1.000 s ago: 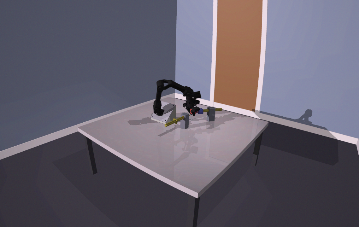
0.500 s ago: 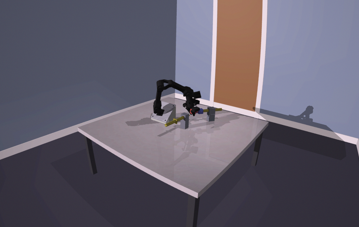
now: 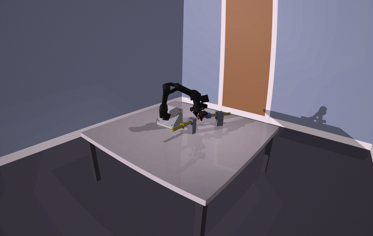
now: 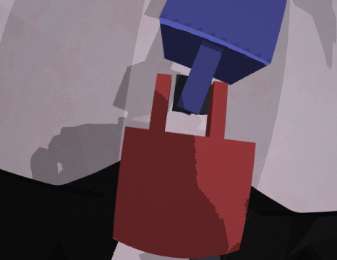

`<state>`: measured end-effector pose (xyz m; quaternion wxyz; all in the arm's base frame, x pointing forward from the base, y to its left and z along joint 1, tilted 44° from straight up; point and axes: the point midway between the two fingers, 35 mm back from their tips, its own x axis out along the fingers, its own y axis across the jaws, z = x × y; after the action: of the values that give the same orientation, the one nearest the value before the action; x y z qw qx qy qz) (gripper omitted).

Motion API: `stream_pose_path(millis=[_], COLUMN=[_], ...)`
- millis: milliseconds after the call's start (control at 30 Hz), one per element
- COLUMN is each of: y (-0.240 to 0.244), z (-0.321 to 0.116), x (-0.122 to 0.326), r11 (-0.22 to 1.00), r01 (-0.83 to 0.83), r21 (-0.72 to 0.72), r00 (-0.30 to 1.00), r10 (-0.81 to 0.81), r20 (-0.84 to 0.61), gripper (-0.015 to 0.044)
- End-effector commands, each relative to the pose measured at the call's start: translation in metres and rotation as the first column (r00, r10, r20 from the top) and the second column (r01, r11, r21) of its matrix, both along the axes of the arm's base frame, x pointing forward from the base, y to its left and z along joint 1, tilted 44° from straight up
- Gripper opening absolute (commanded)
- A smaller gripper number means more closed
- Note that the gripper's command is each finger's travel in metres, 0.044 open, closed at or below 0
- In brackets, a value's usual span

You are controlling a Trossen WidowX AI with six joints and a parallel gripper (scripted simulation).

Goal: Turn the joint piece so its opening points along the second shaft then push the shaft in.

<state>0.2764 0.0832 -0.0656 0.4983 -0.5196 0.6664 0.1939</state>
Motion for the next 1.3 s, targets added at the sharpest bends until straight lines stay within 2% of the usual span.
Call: stream_pose_path(millis=[0, 33, 400, 867, 1267], y=[0.000, 0.000, 0.000, 0.000, 0.018], z=[0.000, 0.000, 0.000, 0.000, 0.013], x=[0.000, 0.000, 0.000, 0.000, 0.003], r11=[1.000, 1.000, 1.000, 1.000, 0.940], r01=[0.000, 0.000, 0.000, 0.002, 0.074], r21=[0.000, 0.000, 0.000, -0.004, -0.333], r00=[1.000, 1.000, 1.000, 1.000, 0.982], r10=[0.000, 0.000, 0.000, -0.002, -0.127], r20=[0.000, 0.000, 0.000, -0.003, -0.139], gripper=[0.0147, 0.0147, 0.0436, 0.0440, 0.0440])
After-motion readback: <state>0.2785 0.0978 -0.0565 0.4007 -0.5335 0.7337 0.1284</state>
